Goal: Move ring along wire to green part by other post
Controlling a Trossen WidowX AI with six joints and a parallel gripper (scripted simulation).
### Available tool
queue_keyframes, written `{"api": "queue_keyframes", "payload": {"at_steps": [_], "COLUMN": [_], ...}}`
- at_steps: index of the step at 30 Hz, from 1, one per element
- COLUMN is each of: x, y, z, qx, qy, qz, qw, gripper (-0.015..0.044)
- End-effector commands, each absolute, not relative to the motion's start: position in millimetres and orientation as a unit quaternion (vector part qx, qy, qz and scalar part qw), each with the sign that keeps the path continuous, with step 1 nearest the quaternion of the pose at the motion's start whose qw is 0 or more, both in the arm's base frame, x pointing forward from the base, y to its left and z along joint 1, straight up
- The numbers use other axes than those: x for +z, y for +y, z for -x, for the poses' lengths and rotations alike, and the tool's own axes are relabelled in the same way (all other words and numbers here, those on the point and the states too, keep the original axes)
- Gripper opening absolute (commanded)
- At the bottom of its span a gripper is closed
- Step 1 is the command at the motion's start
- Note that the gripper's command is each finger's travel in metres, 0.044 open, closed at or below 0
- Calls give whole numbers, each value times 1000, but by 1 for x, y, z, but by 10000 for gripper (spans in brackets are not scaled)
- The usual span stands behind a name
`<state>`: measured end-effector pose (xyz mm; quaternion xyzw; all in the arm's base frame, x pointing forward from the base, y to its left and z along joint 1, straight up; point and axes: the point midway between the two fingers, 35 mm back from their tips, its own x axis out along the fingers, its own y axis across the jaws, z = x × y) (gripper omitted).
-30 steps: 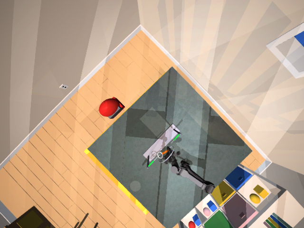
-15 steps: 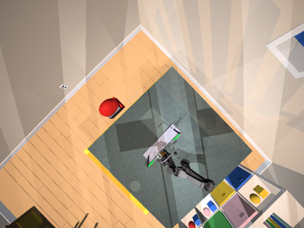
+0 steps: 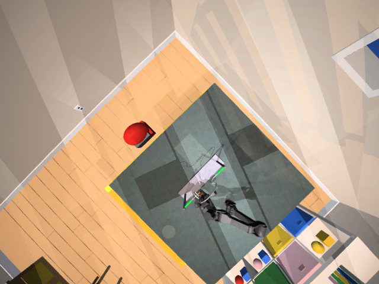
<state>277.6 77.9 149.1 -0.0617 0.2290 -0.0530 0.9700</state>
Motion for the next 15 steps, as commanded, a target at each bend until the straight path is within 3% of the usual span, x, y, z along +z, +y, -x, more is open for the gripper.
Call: {"api": "queue_keyframes", "payload": {"at_steps": [1, 15], "x": [151, 150], "y": [88, 109], "z": [-279, -278], "qx": [-50, -42], "qy": [230, 231], "qz": [41, 12], "qw": [971, 972], "gripper": [-150, -150]}}
